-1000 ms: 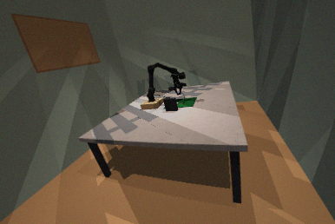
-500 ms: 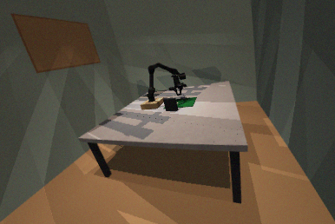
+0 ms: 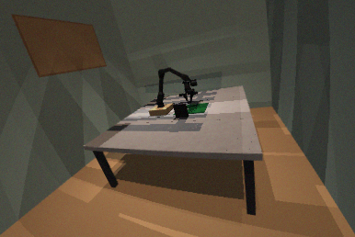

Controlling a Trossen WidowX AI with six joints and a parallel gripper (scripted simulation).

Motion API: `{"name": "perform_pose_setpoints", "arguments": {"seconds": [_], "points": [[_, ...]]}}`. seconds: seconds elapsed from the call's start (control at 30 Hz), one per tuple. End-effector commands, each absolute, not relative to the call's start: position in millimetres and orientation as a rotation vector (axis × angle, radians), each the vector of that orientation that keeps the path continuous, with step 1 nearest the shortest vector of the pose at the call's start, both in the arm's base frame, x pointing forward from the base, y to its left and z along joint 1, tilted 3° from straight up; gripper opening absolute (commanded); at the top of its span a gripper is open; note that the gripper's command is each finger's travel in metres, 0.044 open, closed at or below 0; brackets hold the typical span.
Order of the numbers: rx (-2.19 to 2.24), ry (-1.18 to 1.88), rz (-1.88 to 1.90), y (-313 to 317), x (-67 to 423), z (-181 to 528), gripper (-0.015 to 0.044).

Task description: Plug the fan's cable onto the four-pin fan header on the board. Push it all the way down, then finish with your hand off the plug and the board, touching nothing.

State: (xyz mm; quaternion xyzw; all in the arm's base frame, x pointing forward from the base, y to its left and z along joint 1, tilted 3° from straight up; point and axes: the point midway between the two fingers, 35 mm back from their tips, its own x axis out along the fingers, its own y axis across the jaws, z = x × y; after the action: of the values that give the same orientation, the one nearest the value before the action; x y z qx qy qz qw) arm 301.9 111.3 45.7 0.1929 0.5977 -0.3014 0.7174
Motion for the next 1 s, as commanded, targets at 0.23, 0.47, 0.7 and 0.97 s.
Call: {"name": "perform_pose_setpoints", "arguments": {"seconds": [0.23,0.47,0.7,0.97], "points": [[0.345,1.202,-0.75,108,298,33,0.0],[0.304,1.118,-0.785,108,297,29,0.0],[0.266,1.028,-0.811,108,296,26,0.0],[0.229,0.921,-0.829,108,295,24,0.0]]}}
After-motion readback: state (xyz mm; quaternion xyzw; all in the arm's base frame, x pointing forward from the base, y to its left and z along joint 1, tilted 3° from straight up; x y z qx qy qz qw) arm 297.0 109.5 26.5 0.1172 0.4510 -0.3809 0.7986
